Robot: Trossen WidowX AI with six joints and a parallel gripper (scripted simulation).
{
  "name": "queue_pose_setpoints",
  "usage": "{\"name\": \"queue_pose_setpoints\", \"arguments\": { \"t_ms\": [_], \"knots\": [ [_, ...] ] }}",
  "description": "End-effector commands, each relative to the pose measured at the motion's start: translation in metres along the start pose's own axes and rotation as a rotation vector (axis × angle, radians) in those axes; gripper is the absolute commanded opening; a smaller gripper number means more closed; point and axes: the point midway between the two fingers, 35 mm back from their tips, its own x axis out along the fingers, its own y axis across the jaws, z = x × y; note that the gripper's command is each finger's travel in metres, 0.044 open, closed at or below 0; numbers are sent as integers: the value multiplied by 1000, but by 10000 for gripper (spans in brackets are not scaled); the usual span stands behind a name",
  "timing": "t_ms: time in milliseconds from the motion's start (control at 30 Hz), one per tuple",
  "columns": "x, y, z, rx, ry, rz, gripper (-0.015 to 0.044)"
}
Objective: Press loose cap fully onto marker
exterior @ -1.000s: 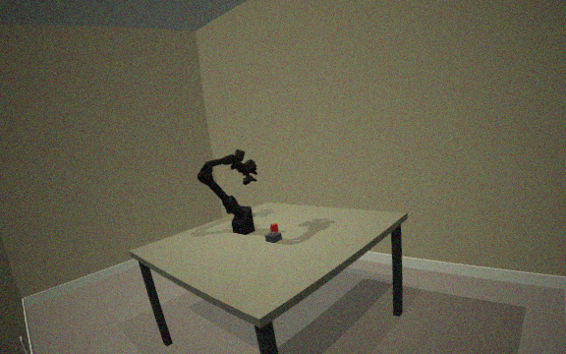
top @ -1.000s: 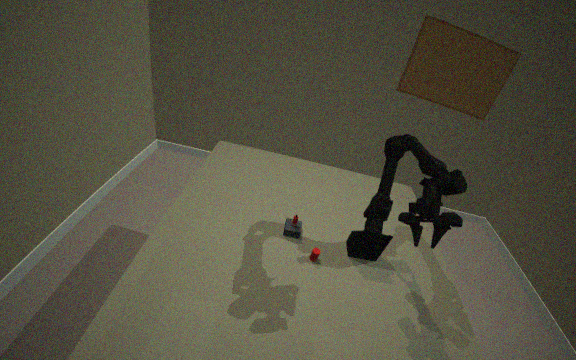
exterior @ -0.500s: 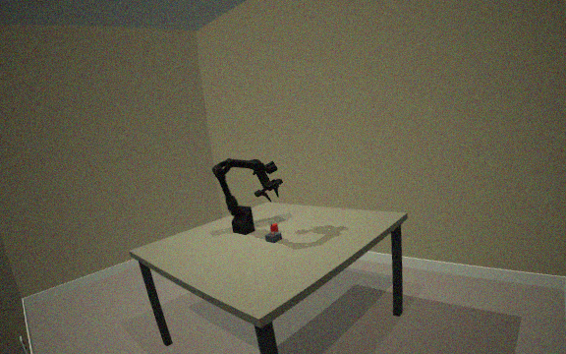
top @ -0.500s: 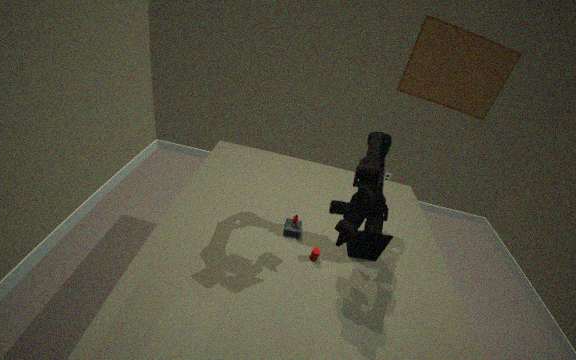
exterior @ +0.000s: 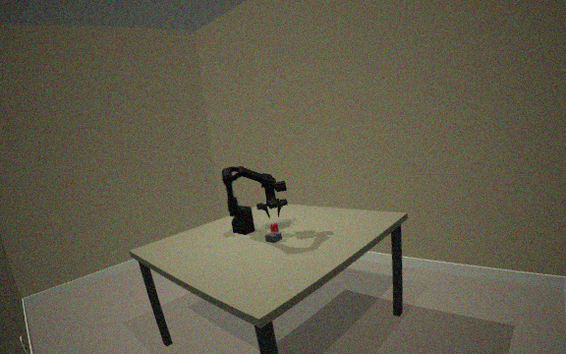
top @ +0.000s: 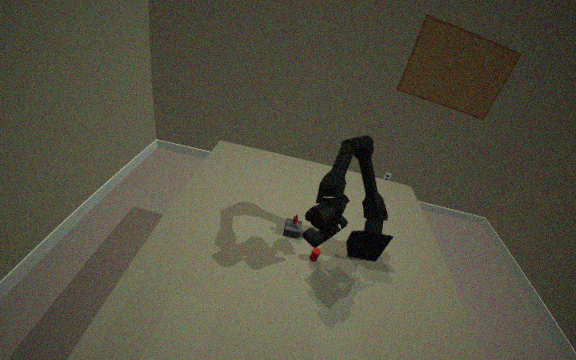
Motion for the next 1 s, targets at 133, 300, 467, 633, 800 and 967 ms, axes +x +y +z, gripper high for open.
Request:
{"name": "queue_pose_setpoints", "arguments": {
  "t_ms": [133, 300, 467, 633, 800, 967],
  "knots": [
    [24, -3, -1, -11, -4, -15, 256],
    [30, -2, -1, -11, -4, -15, 256],
    [38, -2, -1, -11, -4, -14, 256],
    [46, -1, -1, -11, -4, -14, 256],
    [54, -1, -1, -11, -4, -14, 256],
    [62, -2, -1, -11, -4, -14, 256]
  ]
}}
